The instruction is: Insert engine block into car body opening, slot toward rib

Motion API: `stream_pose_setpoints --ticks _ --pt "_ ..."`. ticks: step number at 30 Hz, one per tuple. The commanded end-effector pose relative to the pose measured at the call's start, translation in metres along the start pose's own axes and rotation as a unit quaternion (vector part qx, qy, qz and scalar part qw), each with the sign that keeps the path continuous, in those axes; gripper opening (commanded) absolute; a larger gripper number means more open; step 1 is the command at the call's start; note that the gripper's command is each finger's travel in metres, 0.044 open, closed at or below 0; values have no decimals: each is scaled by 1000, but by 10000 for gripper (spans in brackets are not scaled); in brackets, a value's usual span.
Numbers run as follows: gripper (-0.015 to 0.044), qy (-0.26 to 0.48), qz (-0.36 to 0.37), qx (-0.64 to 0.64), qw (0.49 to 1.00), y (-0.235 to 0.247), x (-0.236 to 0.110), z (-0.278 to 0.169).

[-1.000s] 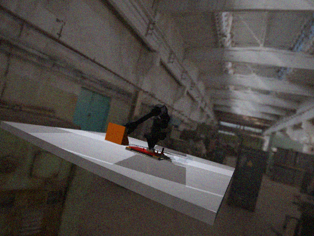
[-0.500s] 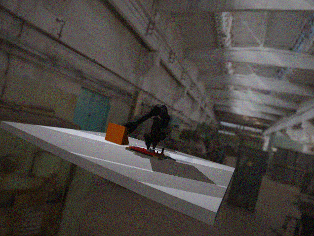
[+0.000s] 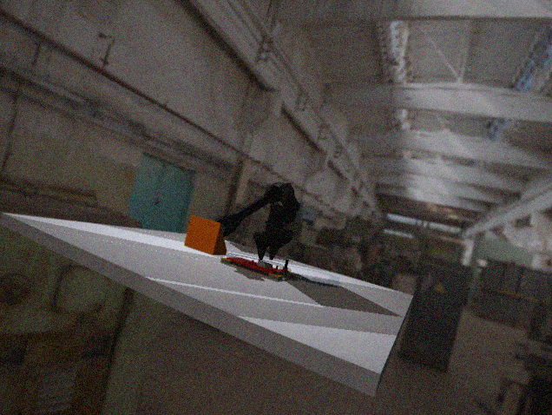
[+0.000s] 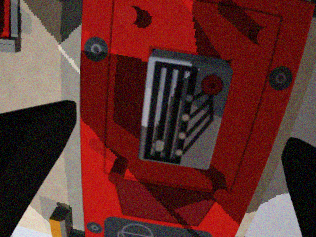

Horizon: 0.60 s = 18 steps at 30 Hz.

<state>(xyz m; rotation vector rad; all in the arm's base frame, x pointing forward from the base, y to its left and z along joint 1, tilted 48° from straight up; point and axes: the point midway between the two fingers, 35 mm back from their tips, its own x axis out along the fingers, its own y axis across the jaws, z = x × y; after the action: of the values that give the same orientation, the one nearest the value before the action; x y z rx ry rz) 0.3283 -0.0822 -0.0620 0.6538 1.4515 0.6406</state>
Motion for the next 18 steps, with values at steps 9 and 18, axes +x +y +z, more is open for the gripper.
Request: stream_pose_setpoints --ticks 9,18 --pt "230 3 -2 -3 1000 1 -3 1" --pt "0 3 -2 -3 1000 1 -3 1"
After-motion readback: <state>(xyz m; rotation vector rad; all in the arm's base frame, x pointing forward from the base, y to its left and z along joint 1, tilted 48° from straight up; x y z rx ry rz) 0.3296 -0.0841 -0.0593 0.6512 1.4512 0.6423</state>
